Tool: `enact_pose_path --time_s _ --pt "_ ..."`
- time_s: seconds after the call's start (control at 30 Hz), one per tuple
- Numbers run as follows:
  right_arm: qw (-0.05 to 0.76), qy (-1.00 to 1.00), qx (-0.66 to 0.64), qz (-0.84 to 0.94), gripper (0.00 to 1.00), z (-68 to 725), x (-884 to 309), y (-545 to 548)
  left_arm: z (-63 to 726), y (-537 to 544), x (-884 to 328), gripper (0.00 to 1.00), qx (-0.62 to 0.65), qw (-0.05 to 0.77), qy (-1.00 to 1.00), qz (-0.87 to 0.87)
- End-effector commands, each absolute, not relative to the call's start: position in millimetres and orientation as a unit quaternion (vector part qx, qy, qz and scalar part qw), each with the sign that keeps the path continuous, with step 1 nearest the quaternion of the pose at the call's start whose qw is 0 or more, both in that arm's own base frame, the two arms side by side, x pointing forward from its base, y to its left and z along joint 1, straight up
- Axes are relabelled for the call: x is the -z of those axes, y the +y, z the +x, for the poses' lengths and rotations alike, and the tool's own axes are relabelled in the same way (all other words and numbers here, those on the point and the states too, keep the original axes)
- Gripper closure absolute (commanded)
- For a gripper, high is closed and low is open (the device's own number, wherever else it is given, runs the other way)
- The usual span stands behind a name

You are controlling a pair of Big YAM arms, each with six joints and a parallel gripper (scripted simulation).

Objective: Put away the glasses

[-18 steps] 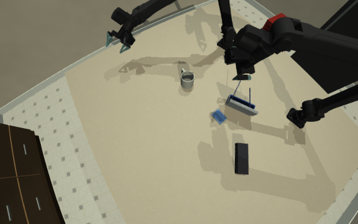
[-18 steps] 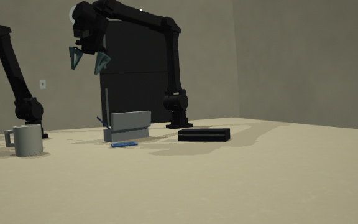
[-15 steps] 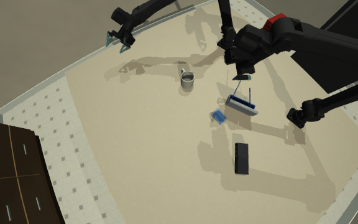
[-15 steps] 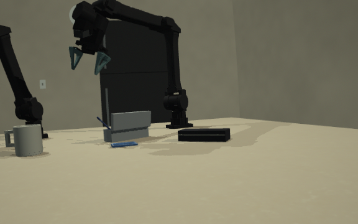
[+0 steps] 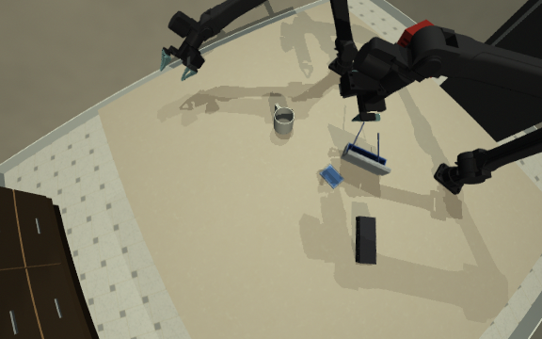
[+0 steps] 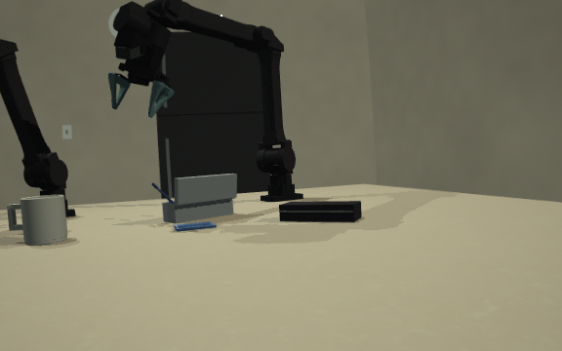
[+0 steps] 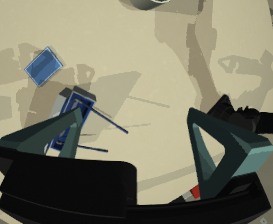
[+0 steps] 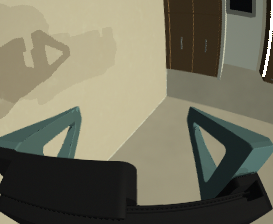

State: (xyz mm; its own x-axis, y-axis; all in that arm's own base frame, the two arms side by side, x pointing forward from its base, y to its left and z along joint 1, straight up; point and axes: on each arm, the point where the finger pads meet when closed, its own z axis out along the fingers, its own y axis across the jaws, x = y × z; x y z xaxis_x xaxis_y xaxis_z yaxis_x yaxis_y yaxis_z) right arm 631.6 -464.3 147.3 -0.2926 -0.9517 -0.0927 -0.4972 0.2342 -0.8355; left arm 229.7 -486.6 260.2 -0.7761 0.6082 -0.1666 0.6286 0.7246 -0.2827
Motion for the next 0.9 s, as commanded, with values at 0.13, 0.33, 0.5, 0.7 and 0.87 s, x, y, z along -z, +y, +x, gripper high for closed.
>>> enact_pose_path --time_s 0.13,0.33,0.5,0.7,0.87 --pt "0.336 0.708 0.380 -0.492 0.00 645.4 -191.4 -447.1 249.4 -480.7 -277.7 0.00 0.182 0.063 0.925 0.328" --pt "0.355 0.720 0.372 -0.467 0.00 651.8 -206.5 -426.4 273.8 -472.8 -283.9 0.00 0.194 0.093 0.924 0.318" --pt "0.368 0.726 0.366 -0.450 0.00 655.5 -218.3 -411.2 290.9 -466.1 -288.7 0.00 0.201 0.114 0.922 0.310" --pt "0.400 0.742 0.352 -0.407 0.00 660.5 -245.9 -374.8 331.6 -446.3 -300.0 0.00 0.215 0.168 0.918 0.289" --pt "0.428 0.750 0.341 -0.372 0.00 663.6 -272.1 -340.5 366.9 -424.5 -312.9 0.00 0.223 0.218 0.911 0.269"
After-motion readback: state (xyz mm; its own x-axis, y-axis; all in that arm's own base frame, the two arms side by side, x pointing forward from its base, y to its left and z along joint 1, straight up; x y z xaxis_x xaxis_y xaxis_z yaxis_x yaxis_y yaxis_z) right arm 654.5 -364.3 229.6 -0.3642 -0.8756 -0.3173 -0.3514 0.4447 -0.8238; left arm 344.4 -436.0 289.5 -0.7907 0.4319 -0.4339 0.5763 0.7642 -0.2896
